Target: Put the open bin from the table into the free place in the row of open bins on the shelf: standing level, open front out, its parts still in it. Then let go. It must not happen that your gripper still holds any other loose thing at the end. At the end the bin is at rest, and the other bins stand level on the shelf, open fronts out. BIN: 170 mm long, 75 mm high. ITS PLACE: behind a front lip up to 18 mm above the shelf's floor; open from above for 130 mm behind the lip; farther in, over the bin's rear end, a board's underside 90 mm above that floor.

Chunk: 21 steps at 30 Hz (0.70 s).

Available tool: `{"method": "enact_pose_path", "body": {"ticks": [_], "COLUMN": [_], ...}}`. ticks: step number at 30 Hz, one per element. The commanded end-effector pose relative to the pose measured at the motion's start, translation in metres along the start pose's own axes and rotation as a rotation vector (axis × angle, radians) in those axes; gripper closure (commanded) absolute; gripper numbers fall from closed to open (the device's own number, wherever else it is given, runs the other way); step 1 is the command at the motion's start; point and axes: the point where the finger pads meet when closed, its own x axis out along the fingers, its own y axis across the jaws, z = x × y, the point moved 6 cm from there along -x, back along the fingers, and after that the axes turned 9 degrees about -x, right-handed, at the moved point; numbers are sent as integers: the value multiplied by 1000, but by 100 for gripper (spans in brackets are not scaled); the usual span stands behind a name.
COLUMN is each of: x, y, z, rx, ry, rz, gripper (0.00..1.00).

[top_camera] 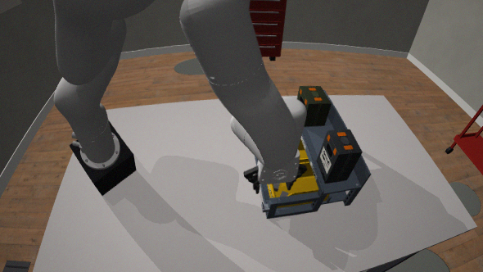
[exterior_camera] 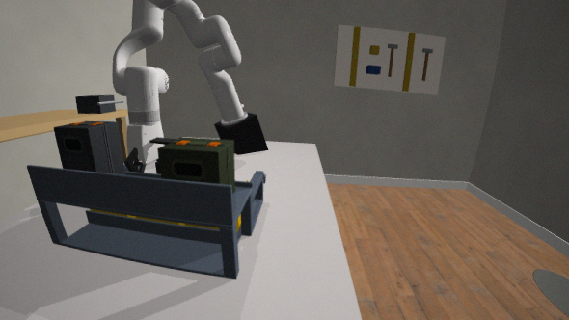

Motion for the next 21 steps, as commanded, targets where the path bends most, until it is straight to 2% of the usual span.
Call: {"method": "enact_pose_path", "body": {"ticks": [1, 17, 21], "x": [-1, -1, -33], "y": [1, 1, 1], "z": [0, 0, 0], "rx": [0, 0, 0], "ry": [-1, -1, -1], "rz": [4, 4, 3], "gripper": [0, 0, 0]}}
